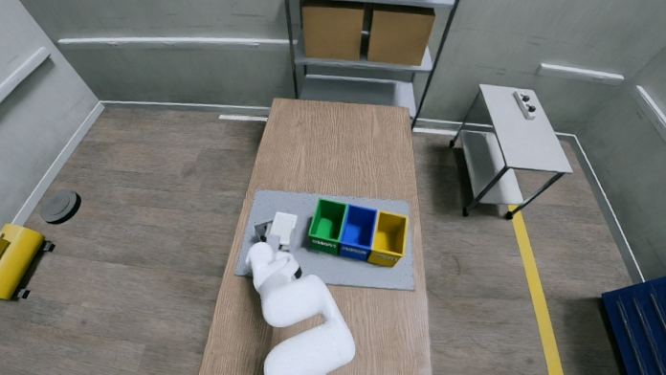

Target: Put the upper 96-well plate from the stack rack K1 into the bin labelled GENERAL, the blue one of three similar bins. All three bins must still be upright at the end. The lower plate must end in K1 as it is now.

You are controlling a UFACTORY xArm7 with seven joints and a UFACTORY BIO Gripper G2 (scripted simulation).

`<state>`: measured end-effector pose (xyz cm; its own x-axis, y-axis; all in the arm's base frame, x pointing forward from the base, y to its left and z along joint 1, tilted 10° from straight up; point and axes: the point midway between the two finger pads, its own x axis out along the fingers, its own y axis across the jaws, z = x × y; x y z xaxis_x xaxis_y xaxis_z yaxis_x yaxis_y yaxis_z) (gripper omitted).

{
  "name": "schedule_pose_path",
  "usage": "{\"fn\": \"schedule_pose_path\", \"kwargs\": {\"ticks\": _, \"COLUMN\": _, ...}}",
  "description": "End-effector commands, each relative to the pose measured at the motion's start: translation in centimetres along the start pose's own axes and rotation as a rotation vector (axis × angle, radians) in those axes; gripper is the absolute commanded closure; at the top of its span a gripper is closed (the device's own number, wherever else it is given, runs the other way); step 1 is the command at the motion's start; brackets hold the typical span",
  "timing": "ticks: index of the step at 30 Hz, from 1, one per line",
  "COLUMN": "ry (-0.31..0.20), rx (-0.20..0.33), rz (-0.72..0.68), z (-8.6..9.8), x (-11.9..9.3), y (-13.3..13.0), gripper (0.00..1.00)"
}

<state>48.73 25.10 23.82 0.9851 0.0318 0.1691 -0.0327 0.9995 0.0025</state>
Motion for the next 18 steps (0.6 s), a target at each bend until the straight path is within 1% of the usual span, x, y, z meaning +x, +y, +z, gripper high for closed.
{"fn": "schedule_pose_path", "kwargs": {"ticks": 1, "ry": -0.012, "rx": -0.009, "rz": -0.040, "z": 0.1, "x": 0.4, "y": -1.0, "gripper": 1.00}}
{"fn": "schedule_pose_path", "kwargs": {"ticks": 16, "ry": -0.012, "rx": -0.010, "rz": -0.040, "z": -0.1, "x": 1.9, "y": -5.8, "gripper": 1.00}}
{"fn": "schedule_pose_path", "kwargs": {"ticks": 18, "ry": -0.012, "rx": -0.010, "rz": -0.040, "z": -0.1, "x": 1.9, "y": -5.8, "gripper": 1.00}}
